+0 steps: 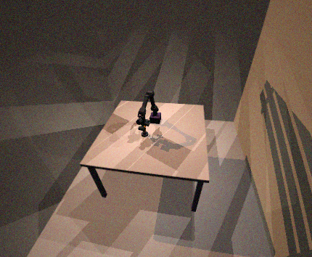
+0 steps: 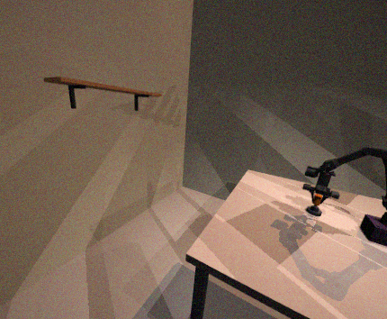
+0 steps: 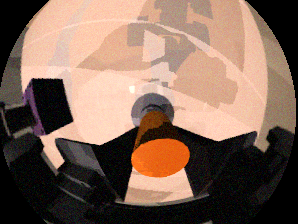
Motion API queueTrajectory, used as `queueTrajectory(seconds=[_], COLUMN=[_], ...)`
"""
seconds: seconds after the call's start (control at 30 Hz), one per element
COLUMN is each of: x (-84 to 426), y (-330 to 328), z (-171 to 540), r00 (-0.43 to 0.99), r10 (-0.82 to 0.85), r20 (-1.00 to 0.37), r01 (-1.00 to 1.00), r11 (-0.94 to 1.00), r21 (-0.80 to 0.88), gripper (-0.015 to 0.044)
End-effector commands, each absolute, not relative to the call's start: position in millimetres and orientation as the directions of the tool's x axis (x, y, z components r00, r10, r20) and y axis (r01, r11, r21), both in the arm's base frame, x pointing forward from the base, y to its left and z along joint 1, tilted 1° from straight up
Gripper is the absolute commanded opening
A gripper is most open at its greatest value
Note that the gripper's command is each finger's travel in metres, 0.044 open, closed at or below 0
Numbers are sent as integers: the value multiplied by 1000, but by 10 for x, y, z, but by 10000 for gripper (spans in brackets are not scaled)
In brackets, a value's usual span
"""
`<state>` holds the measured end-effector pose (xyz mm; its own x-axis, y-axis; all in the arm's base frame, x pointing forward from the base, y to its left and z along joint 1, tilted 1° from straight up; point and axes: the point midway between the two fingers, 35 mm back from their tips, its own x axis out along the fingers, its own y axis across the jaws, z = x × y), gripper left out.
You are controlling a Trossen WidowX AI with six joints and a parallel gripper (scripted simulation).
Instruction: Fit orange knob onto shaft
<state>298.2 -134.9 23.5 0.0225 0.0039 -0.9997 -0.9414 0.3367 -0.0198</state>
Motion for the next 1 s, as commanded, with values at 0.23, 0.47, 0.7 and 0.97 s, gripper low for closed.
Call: queueTrajectory(seconds=[0.23, 0.47, 0.7, 0.97], x=[2975, 2981, 2980, 2979], y=[-1350, -1353, -1355, -1358], z=[210, 203, 209, 250], r00=[23, 23, 23, 23], r10=[0, 0, 0, 0], r20=[-1000, -1000, -1000, -1000], r01=[-964, -964, -964, -978], r11=[263, 263, 263, 207], r21=[-22, -22, -22, -22], gripper=[0, 0, 0, 0])
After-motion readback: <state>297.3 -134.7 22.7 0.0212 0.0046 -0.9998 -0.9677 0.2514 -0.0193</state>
